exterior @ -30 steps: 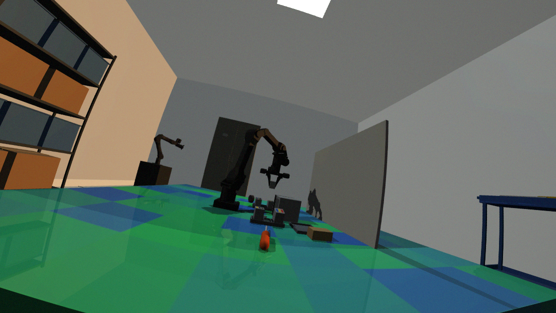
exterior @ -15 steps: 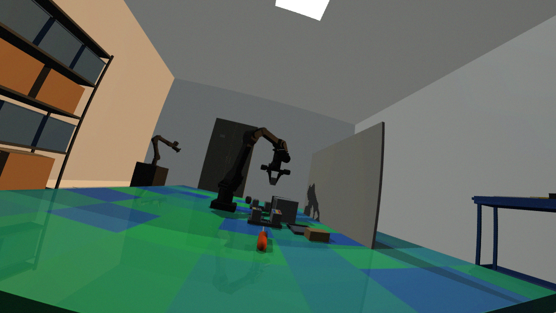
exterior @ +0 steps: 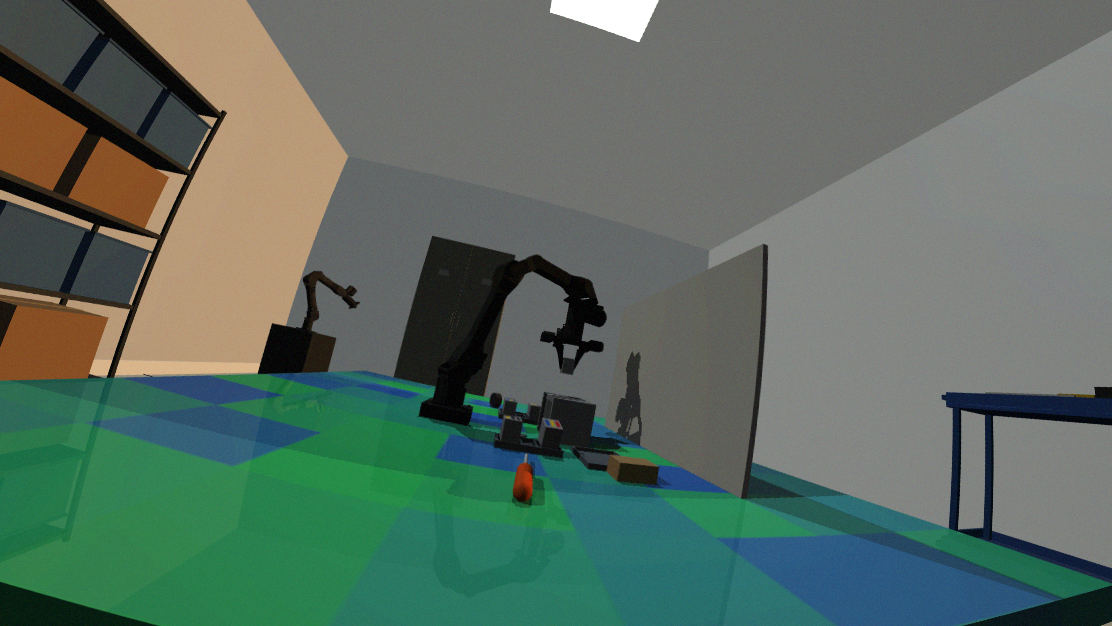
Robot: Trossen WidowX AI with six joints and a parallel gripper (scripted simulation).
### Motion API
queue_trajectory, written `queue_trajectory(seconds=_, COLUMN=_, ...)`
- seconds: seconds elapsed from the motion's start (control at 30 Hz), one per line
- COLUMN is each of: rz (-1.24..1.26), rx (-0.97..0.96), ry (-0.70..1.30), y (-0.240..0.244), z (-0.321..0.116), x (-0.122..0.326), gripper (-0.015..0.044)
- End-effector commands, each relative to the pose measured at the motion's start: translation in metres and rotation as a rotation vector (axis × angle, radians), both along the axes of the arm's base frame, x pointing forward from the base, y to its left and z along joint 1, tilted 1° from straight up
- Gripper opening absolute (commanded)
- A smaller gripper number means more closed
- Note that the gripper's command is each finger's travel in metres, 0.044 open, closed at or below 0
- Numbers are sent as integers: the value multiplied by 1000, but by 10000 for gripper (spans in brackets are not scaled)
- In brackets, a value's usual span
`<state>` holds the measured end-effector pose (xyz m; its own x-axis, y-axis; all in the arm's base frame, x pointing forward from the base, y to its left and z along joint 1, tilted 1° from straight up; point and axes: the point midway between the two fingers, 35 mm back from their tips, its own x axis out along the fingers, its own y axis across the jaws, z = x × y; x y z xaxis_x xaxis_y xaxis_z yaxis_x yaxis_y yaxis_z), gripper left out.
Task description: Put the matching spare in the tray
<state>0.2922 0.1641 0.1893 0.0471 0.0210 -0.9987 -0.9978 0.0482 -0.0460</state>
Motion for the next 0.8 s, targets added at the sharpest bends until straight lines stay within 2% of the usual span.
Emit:
queue_trajectory(seconds=0.0, rz=5, rx=3, ry=-4, y=-16, z=2, x=13, gripper=0)
queue_trajectory(seconds=0.77, rz=20, rx=-16, ry=-4, y=-144, z=3, x=64, gripper=0)
